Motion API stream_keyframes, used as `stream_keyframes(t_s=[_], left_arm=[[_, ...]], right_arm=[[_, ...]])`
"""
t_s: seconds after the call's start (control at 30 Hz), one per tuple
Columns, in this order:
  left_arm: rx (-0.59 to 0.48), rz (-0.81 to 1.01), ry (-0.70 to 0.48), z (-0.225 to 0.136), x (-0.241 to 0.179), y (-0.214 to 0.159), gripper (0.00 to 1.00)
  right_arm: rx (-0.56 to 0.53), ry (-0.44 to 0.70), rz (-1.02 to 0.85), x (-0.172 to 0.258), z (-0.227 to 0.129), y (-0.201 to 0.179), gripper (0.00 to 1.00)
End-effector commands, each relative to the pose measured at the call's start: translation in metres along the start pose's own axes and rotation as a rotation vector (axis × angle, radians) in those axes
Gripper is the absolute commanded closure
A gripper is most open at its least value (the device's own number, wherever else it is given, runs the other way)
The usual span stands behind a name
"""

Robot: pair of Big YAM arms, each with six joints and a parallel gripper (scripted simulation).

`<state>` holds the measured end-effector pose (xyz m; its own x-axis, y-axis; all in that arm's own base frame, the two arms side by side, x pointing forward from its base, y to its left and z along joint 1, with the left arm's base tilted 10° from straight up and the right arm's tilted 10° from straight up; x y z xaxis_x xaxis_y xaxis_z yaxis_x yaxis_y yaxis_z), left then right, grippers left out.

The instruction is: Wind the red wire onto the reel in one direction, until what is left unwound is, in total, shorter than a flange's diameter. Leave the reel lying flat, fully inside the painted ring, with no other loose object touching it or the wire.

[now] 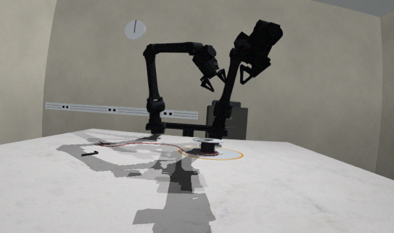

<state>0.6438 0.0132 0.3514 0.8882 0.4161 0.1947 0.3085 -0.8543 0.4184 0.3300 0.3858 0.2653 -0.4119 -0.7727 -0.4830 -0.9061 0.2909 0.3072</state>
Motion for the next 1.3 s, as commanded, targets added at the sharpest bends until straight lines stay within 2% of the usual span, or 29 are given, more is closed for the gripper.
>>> stream_keyframes(t_s=[0.0,0.37,0.43,0.53,0.93,1.0,1.27], left_arm=[[-0.019,-0.068,0.087,-0.032,0.008,0.013,0.00],[-0.090,-0.279,0.311,-0.150,-0.007,0.043,0.00],[-0.090,-0.279,0.311,-0.150,-0.007,0.043,0.00],[-0.126,-0.344,0.376,-0.187,-0.016,0.051,0.00],[-0.338,-0.612,0.619,-0.335,-0.074,0.073,0.00],[-0.338,-0.612,0.619,-0.335,-0.074,0.073,0.00],[-0.522,-0.771,0.740,-0.423,-0.128,0.079,0.00]], right_arm=[[0.050,-0.092,0.059,-0.039,-0.046,0.010,0.00],[0.161,-0.289,0.279,-0.088,-0.148,0.036,0.00],[0.161,-0.289,0.279,-0.088,-0.148,0.036,0.00],[0.182,-0.359,0.349,-0.099,-0.182,0.048,0.00],[0.195,-0.683,0.636,-0.118,-0.327,0.106,0.00],[0.195,-0.683,0.636,-0.118,-0.327,0.106,0.00],[0.135,-0.901,0.809,-0.107,-0.418,0.151,0.00]])
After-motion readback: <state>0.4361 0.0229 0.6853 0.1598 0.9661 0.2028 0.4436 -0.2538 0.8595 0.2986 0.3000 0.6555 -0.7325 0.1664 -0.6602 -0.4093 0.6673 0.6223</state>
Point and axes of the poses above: on each arm, the point where the finger pads meet when closed, its own z axis out along the fingers, its own x axis across the jaws, y = z × x, the point moved 3 cm from there along -z, back along the fingers, and after that the axes turned 15 degrees about -z, right-handed, at the moved point
